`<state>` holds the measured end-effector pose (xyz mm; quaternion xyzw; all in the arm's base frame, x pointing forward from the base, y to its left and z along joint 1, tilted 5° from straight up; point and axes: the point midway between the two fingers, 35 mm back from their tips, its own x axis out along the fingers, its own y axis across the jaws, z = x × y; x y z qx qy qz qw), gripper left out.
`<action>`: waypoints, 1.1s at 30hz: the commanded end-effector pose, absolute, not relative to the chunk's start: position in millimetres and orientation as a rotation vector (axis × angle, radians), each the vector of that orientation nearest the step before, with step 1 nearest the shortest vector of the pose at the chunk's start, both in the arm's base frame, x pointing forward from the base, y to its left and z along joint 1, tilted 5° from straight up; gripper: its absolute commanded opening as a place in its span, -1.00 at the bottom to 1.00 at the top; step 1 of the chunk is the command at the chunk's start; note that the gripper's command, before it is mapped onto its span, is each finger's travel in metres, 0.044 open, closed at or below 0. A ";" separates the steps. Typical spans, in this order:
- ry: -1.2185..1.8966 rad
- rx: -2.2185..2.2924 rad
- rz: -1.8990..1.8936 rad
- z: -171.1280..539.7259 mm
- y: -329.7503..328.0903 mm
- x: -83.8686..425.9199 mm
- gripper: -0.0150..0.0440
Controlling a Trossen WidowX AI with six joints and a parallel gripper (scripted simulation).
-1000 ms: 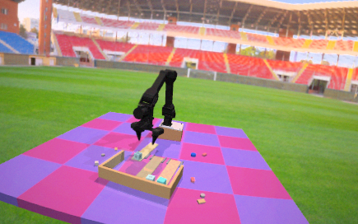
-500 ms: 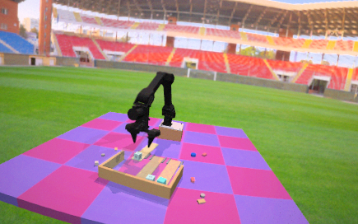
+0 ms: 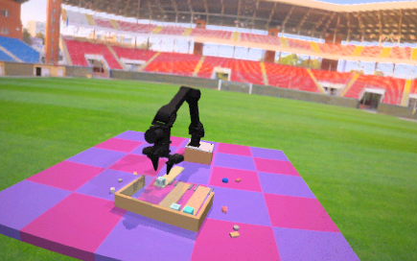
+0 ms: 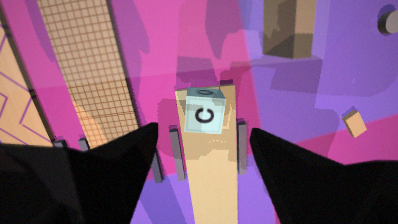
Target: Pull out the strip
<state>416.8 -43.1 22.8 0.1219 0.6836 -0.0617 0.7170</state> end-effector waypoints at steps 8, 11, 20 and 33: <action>1.522 0.273 -0.143 0.9 -42.2 418.2 0.36; 1.522 0.273 -0.143 -4.0 -41.9 418.4 0.36; 1.522 0.273 -0.143 -18.6 -40.9 418.6 0.36; 1.522 0.273 -0.143 -29.1 -40.2 418.4 0.36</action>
